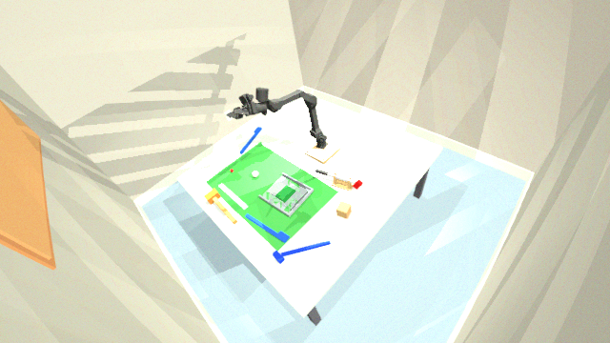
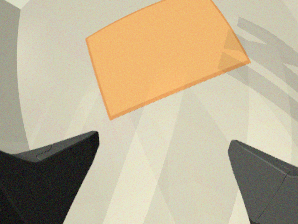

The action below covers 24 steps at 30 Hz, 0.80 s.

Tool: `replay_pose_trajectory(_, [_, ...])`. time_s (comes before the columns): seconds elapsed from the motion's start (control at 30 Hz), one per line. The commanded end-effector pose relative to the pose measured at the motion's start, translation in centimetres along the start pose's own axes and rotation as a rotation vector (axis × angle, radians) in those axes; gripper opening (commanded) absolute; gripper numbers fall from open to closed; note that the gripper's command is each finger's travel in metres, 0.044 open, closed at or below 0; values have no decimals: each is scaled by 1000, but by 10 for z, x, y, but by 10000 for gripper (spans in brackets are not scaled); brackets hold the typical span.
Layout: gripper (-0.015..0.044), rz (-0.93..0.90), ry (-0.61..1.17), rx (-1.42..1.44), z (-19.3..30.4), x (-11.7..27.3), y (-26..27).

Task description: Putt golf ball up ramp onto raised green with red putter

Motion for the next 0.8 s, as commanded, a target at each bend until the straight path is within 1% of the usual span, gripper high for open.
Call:
replay_pose_trajectory(0.0, [440, 6, 215, 115, 52, -3, 8])
replay_pose_trajectory(0.17, [440, -49, 490, 283, 113, 6, 25])
replay_pose_trajectory(0.37, [440, -203, 811, 500, 181, 35, 50])
replay_pose_trajectory(0.57, [440, -451, 1107, 720, 237, 79, 75])
replay_pose_trajectory(0.77, [440, -786, 1363, 925, 277, 135, 97])
Point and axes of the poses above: the point midway between the two fingers, 35 mm back from their tips, its own x axis back along the fingers, its own y axis across the jaws, z = x × y, the point moved 9 cm from there along x, back along the fingers, and after that the axes turned 3 degrees about -x, right-handed, at the moved point
